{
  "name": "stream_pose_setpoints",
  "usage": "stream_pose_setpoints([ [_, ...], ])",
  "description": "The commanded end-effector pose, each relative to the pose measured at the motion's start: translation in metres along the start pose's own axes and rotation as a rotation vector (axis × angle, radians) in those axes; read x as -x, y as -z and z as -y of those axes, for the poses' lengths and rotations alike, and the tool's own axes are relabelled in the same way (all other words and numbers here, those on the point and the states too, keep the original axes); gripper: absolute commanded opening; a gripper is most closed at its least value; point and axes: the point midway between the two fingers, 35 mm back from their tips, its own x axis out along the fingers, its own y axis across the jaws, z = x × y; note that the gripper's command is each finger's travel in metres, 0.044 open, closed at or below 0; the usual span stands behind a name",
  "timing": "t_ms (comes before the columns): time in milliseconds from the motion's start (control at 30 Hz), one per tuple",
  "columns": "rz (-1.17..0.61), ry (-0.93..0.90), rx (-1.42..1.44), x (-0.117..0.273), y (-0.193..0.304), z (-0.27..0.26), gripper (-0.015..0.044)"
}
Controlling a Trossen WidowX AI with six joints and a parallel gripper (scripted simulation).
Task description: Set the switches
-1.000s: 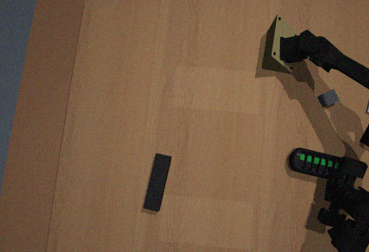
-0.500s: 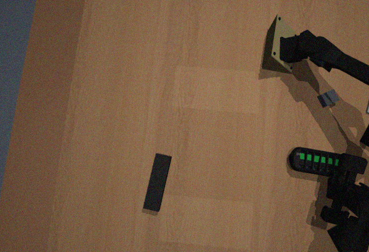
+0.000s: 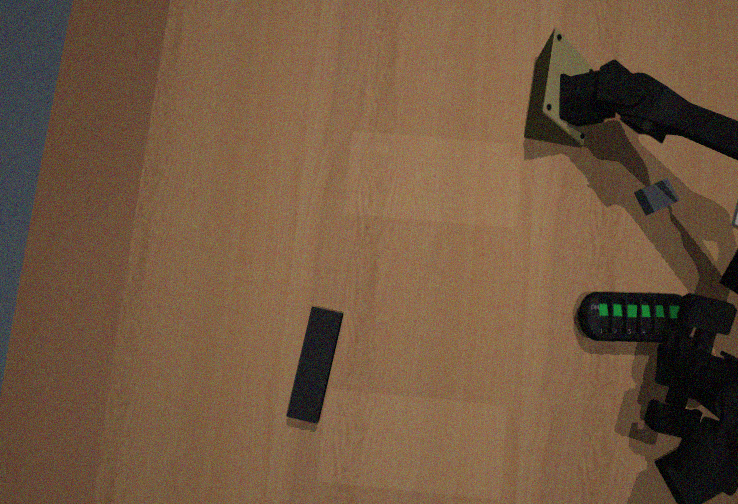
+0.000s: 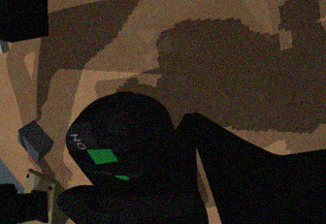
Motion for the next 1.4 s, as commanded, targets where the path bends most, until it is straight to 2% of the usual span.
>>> stream_pose_setpoints([
  [0,-0.004,-0.016,-0.005,-0.006,0.002,-0.007,0.0000],
  [267,-0.004,-0.017,-0.006,-0.008,0.004,-0.016,0.0000],
  [467,0.008,0.102,-0.069,0.047,0.002,0.013,0.0000],
  [533,0.009,0.117,-0.079,0.054,0.002,0.015,0.0000],
  [700,0.007,0.116,-0.070,0.054,0.002,0.014,0.0000],
  [900,-0.047,0.086,0.150,0.048,-0.008,-0.023,0.0000],
  [1367,-0.045,0.084,0.146,0.047,-0.009,-0.022,0.0000],
])
